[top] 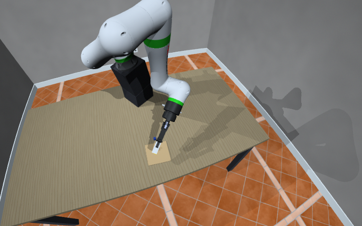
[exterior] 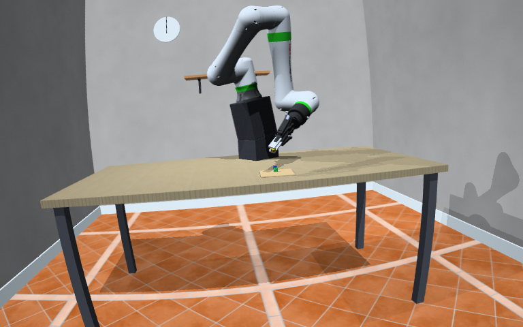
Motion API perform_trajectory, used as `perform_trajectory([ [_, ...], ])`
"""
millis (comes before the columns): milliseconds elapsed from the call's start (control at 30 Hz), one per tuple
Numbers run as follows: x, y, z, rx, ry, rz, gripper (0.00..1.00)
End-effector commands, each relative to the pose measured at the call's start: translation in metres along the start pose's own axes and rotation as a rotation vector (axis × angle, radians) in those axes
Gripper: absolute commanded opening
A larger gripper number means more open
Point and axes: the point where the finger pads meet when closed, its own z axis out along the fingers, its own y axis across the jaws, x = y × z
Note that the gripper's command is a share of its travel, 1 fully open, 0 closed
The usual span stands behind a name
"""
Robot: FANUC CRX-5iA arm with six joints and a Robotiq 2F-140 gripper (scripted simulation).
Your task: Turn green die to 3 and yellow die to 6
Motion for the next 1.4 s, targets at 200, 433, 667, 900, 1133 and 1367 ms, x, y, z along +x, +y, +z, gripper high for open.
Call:
perform_trajectory([
  [200,0.014,-0.003,-0.011,-0.053,0.069,-0.28,0.07],
  [433,0.031,-0.01,-0.028,-0.132,0.138,-0.585,0.07],
  [667,0.043,-0.017,-0.044,-0.199,0.184,-0.802,0.07],
  [900,0.056,-0.026,-0.063,-0.282,0.229,-1.034,0.07],
  [1133,0.067,-0.037,-0.086,-0.379,0.269,-1.262,0.07],
  [1367,0.074,-0.045,-0.101,-0.445,0.289,-1.395,0.07],
])
